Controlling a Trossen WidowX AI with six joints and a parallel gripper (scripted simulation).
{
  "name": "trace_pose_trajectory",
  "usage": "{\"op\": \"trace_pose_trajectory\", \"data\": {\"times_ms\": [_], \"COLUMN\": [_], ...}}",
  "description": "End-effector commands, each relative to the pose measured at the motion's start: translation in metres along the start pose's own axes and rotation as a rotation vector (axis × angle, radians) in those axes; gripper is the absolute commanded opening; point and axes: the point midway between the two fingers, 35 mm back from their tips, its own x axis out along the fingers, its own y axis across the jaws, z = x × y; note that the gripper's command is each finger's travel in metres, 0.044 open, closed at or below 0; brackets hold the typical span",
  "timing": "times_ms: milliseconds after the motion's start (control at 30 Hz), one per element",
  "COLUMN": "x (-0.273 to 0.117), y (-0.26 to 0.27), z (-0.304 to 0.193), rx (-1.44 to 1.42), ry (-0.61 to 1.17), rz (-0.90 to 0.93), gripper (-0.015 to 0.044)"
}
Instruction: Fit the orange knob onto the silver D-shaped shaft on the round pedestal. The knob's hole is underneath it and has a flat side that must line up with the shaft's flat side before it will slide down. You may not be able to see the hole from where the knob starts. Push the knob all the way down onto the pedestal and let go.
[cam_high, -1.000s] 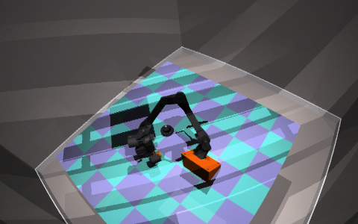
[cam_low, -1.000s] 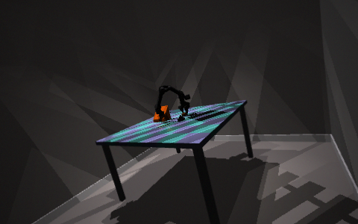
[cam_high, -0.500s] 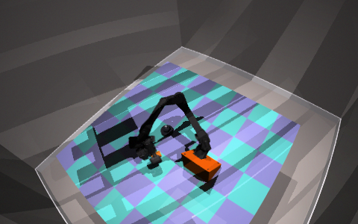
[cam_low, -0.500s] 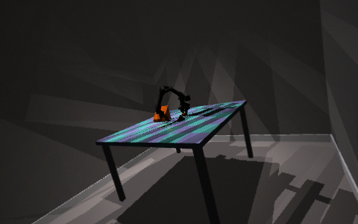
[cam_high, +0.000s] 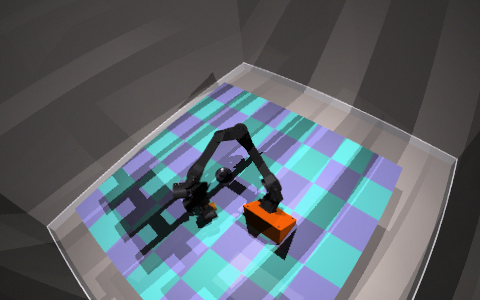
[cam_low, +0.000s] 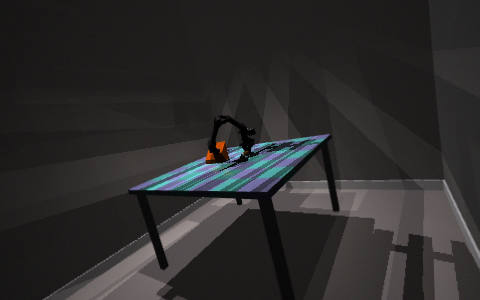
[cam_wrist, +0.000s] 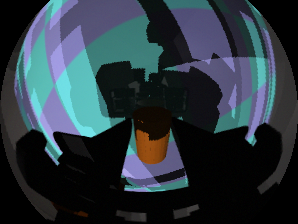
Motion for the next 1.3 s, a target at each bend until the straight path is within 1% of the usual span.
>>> {"op": "trace_pose_trajectory", "data": {"times_ms": [0,133,333,1267], "x": [0.000,0.000,0.000,-0.014], "y": [0.000,0.000,0.000,0.000], "z": [0.000,0.000,-0.001,-0.026], "rx": [-0.003,-0.003,-0.002,-0.004], "ry": [0.002,0.002,-0.016,-0.461], "rz": [-0.003,-0.003,-0.002,0.001], "gripper": [0.0207,0.0181,0.0181,0.0181]}}
